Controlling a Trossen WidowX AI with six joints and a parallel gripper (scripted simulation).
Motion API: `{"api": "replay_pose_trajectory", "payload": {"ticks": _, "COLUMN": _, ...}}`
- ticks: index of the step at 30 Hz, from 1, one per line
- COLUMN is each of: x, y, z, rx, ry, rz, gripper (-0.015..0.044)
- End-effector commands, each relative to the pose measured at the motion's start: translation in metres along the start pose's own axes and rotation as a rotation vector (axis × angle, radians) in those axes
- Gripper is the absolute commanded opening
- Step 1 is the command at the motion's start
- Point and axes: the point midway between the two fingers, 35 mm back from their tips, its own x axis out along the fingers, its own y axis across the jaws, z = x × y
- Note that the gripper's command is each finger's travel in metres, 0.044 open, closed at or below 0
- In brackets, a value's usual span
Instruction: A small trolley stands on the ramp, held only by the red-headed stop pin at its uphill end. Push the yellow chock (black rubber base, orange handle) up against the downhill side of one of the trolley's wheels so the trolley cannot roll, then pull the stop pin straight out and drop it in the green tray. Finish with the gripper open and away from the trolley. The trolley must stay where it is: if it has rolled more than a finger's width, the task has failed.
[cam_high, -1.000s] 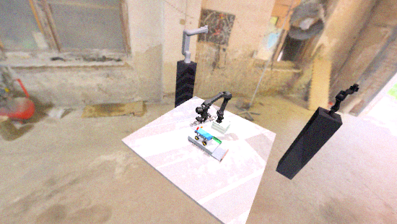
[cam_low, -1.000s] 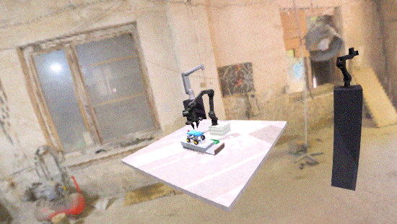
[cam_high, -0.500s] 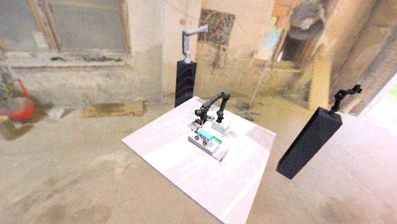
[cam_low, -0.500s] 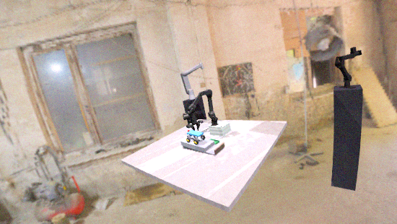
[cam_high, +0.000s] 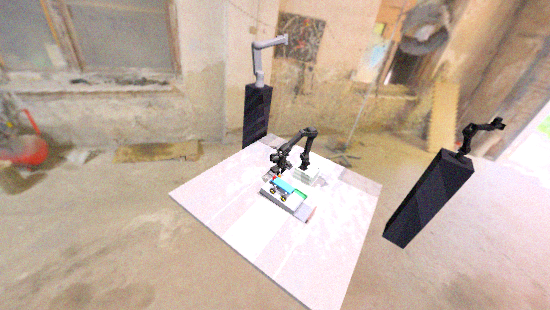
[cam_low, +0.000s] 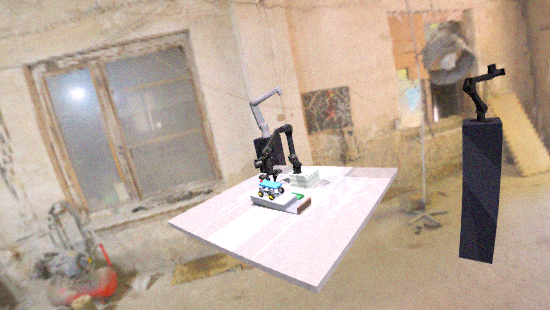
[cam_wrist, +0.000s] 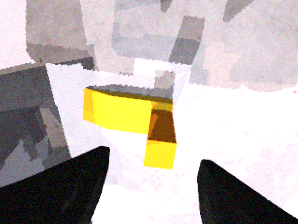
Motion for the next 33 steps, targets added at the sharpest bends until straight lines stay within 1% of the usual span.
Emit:
{"api": "replay_pose_trajectory", "payload": {"ticks": 1, "x": 0.009, "y": -0.002, "z": -0.001, "rx": -0.001, "ry": 0.006, "rz": -0.008, "gripper": 0.019}}
{"api": "replay_pose_trajectory", "payload": {"ticks": 11, "x": 0.024, "y": -0.003, "z": -0.002, "rx": -0.001, "ry": 0.006, "rz": -0.008, "gripper": 0.019}}
{"api": "replay_pose_trajectory", "payload": {"ticks": 21, "x": 0.027, "y": -0.003, "z": -0.002, "rx": -0.001, "ry": 0.006, "rz": -0.008, "gripper": 0.019}}
{"api": "replay_pose_trajectory", "payload": {"ticks": 33, "x": 0.046, "y": -0.003, "z": -0.002, "rx": -0.001, "ry": 0.006, "rz": -0.008, "gripper": 0.019}}
